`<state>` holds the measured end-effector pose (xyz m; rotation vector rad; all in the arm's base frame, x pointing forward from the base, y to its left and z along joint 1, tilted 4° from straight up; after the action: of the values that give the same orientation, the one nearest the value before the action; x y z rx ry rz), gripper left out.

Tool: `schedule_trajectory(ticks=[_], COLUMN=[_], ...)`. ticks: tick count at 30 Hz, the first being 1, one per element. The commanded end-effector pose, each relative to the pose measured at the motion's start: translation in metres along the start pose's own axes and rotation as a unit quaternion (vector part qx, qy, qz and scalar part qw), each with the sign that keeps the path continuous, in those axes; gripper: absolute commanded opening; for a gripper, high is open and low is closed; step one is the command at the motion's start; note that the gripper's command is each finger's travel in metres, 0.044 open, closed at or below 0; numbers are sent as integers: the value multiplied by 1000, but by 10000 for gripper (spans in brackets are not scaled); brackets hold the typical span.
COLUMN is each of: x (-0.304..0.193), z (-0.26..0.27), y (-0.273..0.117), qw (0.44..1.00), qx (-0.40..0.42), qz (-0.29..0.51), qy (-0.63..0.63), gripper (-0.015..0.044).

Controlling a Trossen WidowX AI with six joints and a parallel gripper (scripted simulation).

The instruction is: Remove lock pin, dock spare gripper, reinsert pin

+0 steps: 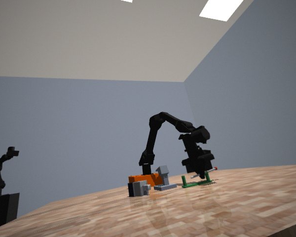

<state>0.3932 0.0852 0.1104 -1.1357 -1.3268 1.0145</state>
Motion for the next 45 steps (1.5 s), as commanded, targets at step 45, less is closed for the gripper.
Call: schedule_trajectory(ticks=[45], x=[-37], z=[3], y=[-41], qw=[1000], qx=[6], qz=[4], qy=[6], gripper=[0])
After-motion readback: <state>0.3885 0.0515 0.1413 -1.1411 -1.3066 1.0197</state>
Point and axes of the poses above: the point midway between the two fingers, 35 mm back from their tips, its own y axis out along the fingers, its own z axis across the jaws, x = y × z, the point moved 10 cm from there along -y, back along the fingers, and after that the axes turned 5 degrees about -y, right-handed, at the moved point
